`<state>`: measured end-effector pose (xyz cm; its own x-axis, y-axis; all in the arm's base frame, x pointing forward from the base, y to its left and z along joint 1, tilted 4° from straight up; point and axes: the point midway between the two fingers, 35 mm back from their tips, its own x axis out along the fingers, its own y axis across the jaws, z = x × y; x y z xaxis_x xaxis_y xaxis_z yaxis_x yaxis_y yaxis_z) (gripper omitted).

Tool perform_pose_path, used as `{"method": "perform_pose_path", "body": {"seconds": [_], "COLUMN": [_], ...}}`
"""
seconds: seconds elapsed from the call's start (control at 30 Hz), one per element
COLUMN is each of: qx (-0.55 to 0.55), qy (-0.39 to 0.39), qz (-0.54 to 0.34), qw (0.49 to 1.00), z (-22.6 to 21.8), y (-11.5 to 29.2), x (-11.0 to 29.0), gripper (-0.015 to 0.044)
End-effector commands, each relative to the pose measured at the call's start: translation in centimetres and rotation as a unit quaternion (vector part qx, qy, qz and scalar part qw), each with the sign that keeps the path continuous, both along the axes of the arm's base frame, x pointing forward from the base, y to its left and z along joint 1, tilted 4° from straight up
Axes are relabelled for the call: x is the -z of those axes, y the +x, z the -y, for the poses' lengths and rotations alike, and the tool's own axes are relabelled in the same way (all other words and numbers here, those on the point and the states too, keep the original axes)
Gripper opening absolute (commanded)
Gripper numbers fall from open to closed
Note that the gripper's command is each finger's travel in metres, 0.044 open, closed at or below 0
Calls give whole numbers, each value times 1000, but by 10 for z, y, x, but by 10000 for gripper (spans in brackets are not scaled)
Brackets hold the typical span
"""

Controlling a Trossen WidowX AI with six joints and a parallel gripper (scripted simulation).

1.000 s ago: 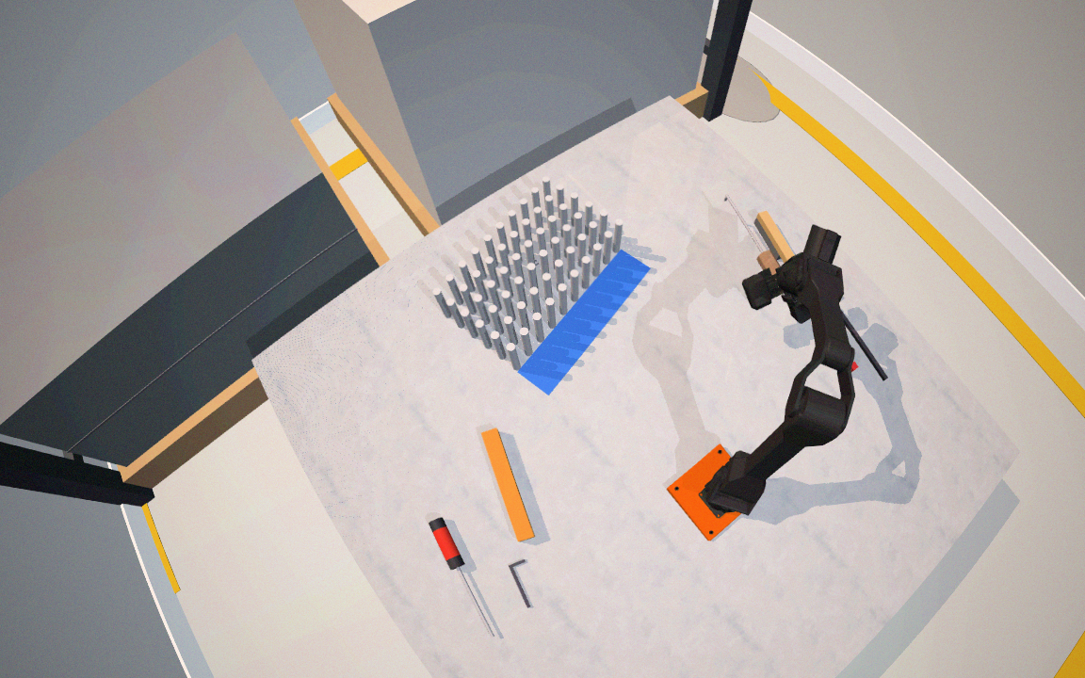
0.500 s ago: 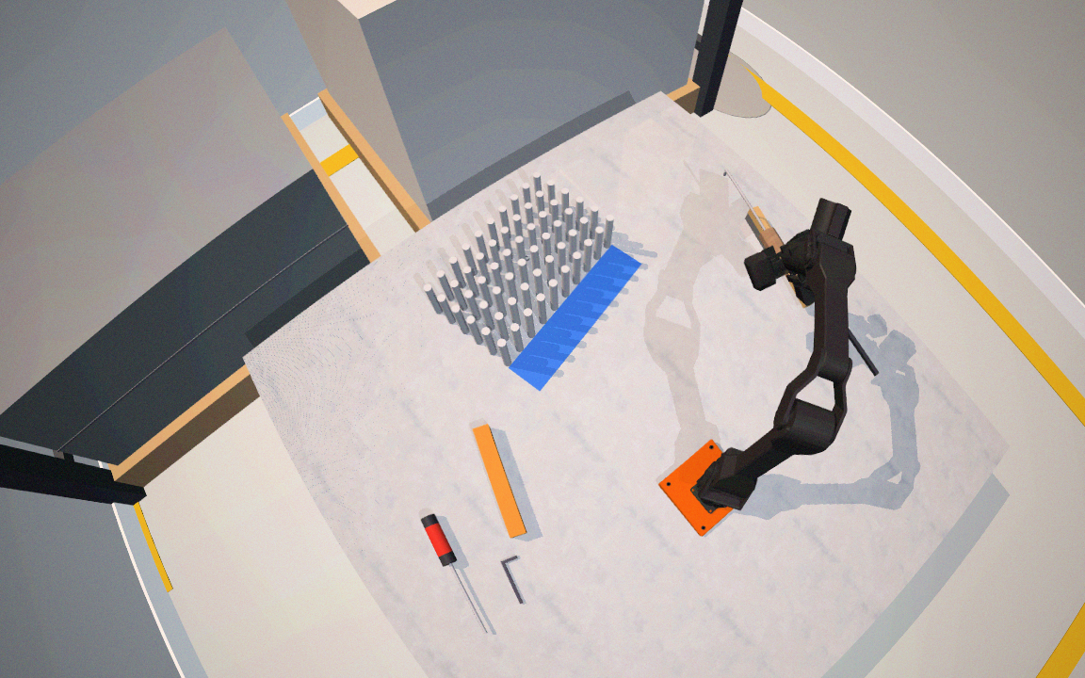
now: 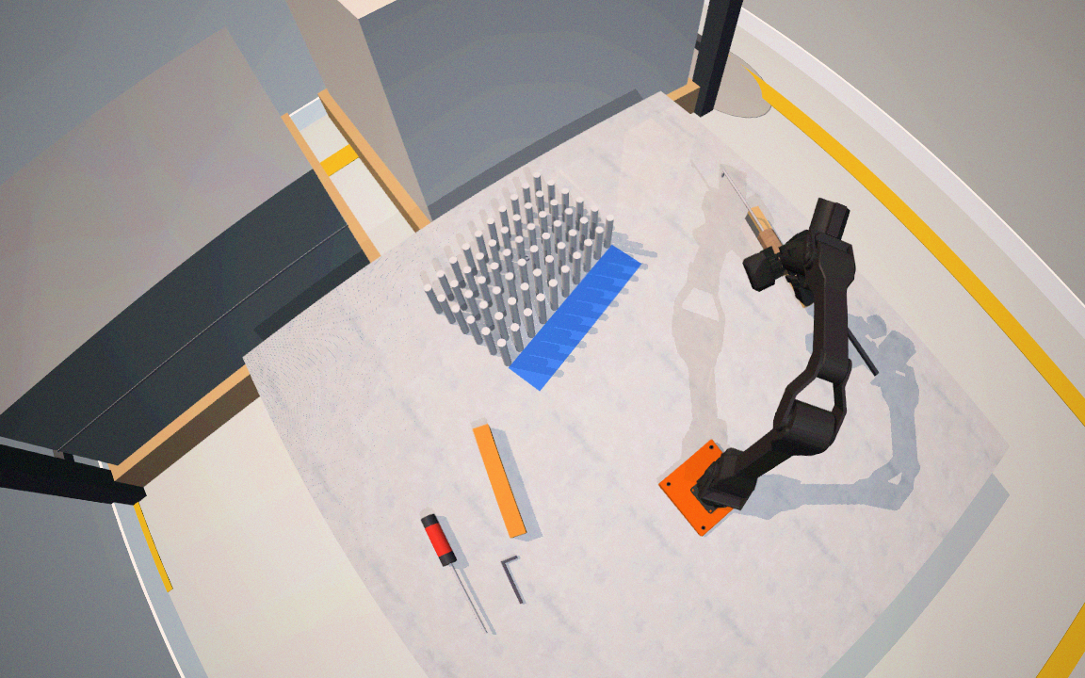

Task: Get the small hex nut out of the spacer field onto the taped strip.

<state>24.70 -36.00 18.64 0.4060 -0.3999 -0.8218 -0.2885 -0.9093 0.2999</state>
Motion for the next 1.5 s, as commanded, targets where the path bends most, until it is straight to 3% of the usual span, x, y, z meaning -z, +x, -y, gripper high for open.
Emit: {"method": "perform_pose_path", "body": {"seconds": [0.0,0.43,0.87,1.13,1.47], "qx": [-29,-151,-269,-275,-275], "qy": [-5,5,15,16,16], "qz": [6,6,5,5,5], "qw": [1000,989,963,961,961], "z": [-26,-136,-235,-239,-234], "y": [12,35,27,27,34], "x": [-11,-18,-12,-7,40], "gripper": [0,0,0,0,0]}}
